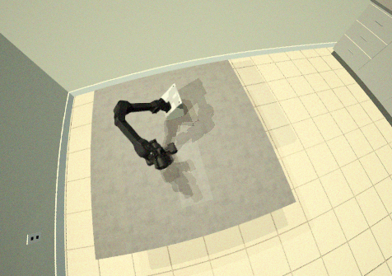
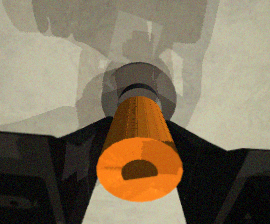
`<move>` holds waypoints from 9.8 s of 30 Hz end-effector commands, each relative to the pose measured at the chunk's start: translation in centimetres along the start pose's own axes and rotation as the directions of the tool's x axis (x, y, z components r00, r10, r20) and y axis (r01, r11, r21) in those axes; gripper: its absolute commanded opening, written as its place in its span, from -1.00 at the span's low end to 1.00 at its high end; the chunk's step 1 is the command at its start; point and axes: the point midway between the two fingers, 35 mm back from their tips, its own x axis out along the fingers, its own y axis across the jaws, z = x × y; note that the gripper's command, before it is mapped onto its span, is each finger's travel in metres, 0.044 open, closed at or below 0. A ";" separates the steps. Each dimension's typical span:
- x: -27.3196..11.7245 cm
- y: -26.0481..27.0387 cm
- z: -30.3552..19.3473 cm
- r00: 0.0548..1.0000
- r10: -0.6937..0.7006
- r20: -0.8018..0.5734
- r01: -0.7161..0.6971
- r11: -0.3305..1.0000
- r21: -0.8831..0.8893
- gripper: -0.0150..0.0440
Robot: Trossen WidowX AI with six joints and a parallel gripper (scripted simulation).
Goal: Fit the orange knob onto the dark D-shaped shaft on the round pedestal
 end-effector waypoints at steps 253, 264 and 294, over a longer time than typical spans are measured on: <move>-0.3 0.0 0.2 1.000 -0.002 0.000 0.001 0.666 -0.746 -0.49; -0.2 -0.3 0.3 1.000 -0.002 0.000 0.001 0.666 -0.746 -0.49; 0.1 -0.1 0.1 1.000 -0.002 0.000 0.001 0.666 -0.746 -0.49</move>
